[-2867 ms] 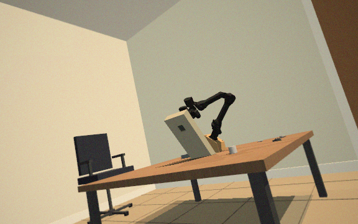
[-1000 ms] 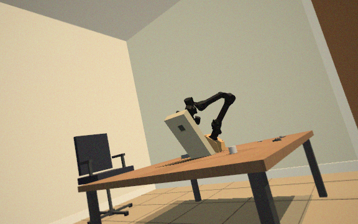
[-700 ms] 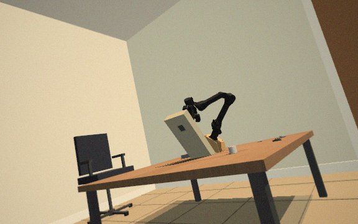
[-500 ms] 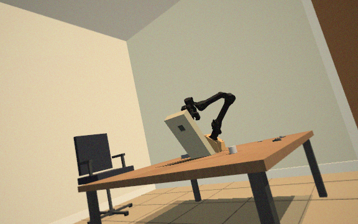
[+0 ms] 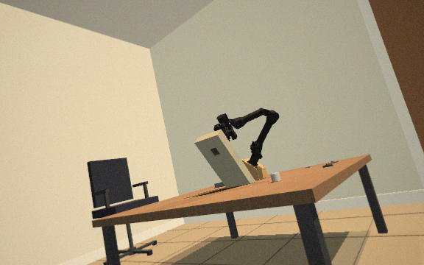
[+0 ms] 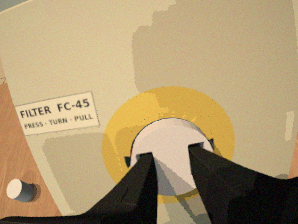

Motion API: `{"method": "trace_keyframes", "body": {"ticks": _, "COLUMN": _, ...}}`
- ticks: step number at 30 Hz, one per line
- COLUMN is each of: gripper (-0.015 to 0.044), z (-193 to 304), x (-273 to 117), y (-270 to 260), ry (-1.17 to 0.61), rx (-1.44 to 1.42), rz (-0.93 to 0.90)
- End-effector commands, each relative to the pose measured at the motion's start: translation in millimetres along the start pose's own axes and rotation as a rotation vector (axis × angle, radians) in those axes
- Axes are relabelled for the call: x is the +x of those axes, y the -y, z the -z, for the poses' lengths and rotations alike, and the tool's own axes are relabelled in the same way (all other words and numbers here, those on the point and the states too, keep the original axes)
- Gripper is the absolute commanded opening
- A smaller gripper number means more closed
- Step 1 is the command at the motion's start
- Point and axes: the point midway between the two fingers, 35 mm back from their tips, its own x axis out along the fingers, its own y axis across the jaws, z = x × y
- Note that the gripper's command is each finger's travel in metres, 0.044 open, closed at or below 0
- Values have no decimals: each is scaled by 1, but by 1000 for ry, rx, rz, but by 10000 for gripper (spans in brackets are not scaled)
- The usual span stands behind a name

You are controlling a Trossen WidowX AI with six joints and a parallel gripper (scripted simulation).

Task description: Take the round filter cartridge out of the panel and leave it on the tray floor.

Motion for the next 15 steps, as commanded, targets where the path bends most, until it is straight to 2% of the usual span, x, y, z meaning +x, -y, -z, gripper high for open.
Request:
{"method": "trace_keyframes", "body": {"ticks": 1, "gripper": 0, "z": 0, "x": -20, "y": 5, "ry": 3, "rx": -1, "rz": 19}}
{"method": "trace_keyframes", "body": {"ticks": 9, "gripper": 0, "z": 2, "x": -57, "y": 1, "ry": 13, "rx": -17, "rz": 13}}
{"method": "trace_keyframes", "body": {"ticks": 15, "gripper": 0, "z": 2, "x": -60, "y": 0, "ry": 15, "rx": -18, "rz": 12}}
